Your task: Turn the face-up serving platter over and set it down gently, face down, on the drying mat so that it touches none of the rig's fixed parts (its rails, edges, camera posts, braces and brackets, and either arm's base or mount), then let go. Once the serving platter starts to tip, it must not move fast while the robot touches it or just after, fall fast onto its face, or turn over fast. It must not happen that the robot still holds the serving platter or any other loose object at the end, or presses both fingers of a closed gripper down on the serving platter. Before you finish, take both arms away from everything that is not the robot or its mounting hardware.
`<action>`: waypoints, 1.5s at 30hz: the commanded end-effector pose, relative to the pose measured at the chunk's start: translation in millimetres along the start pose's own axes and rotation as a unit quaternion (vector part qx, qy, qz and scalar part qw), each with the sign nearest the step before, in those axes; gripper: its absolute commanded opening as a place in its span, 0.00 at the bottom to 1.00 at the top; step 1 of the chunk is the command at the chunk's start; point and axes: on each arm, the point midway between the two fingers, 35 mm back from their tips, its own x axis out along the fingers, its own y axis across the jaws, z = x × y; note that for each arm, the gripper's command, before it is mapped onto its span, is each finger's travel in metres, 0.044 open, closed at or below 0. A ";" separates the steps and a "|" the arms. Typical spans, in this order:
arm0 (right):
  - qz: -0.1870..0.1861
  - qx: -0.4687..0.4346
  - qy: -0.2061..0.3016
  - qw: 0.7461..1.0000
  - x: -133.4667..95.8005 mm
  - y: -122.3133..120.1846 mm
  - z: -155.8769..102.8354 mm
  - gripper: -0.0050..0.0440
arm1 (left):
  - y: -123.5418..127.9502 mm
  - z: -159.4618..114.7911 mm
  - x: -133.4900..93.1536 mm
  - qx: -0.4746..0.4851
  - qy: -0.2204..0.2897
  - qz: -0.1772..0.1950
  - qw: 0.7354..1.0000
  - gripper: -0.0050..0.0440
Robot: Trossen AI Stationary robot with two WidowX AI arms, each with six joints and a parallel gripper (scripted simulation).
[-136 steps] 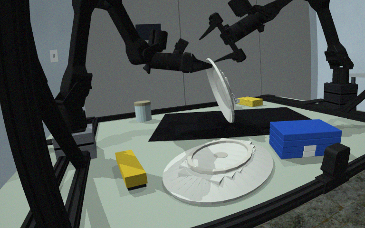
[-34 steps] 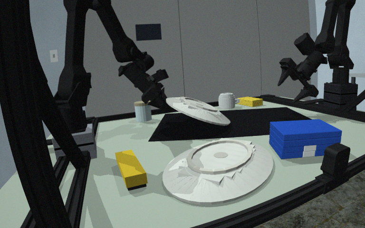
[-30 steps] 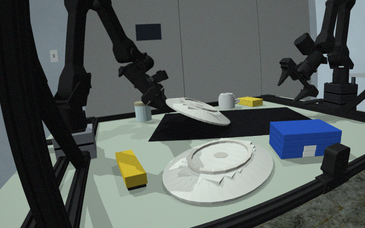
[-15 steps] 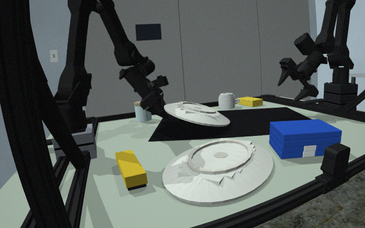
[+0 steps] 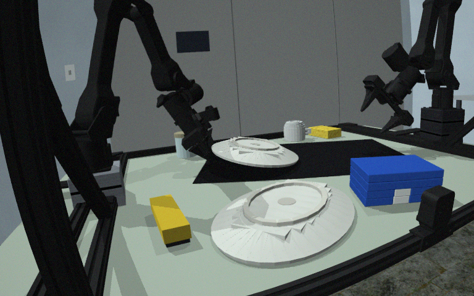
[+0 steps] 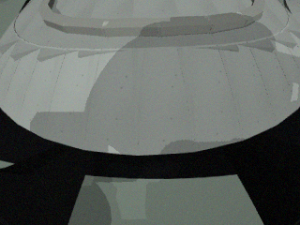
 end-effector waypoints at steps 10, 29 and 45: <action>-0.001 0.002 -0.002 1.000 -0.2 -0.8 0.6 1.00 | 3.6 6.1 7.0 0.005 0.014 0.003 1.000 1.00; -0.001 0.002 -0.002 1.000 -0.2 -0.8 0.6 1.00 | 5.2 -5.8 -0.4 0.005 0.016 0.003 1.000 1.00; -0.001 0.001 -0.002 1.000 -0.2 -0.8 0.7 1.00 | 5.6 -22.0 -10.7 0.005 0.019 0.003 1.000 1.00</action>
